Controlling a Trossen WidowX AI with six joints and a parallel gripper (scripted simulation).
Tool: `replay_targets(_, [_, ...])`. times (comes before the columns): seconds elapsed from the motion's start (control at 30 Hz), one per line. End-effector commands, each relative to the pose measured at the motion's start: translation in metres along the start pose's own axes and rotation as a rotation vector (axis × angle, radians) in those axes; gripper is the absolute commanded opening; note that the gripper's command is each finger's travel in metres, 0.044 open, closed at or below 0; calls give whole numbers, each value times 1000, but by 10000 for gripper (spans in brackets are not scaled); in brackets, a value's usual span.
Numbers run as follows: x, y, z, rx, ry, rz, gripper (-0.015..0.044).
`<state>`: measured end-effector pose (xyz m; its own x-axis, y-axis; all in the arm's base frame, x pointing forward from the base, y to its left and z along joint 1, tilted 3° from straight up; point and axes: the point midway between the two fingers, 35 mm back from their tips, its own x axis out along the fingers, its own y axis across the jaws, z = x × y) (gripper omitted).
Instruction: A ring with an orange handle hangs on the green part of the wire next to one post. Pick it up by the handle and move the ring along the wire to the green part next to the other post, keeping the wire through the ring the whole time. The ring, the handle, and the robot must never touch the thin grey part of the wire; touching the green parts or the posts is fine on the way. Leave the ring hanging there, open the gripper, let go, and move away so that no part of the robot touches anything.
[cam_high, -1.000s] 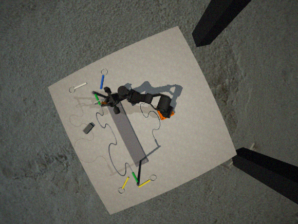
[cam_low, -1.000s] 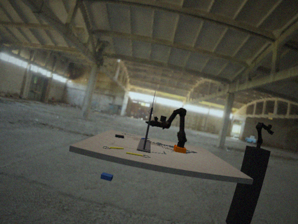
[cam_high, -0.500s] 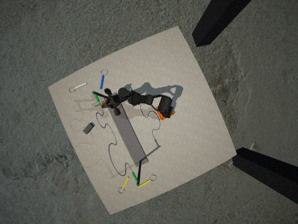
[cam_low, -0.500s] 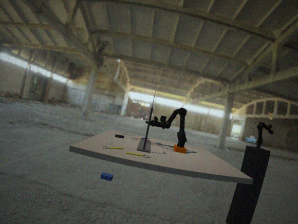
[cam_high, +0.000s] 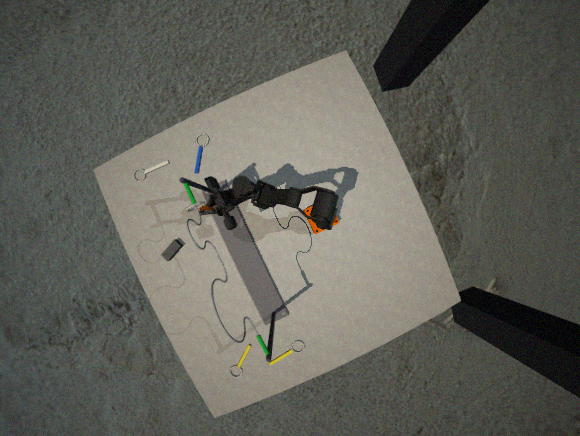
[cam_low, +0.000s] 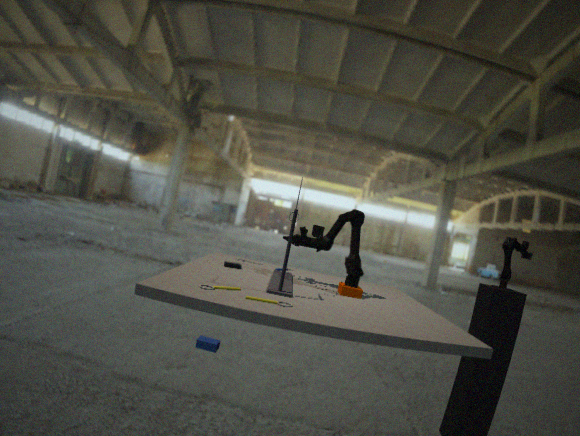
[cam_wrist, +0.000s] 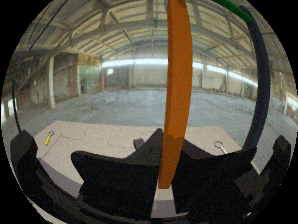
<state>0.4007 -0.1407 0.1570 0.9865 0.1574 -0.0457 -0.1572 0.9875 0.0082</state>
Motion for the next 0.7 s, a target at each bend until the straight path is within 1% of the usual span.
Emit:
replay_targets(0.0, [-1, 7, 1, 13, -2, 0, -150])
replay_targets(0.3, [0, 24, 1, 79, -2, 1, -150])
replay_targets(0.67, [0, 53, 5, 232, -2, 2, -150])
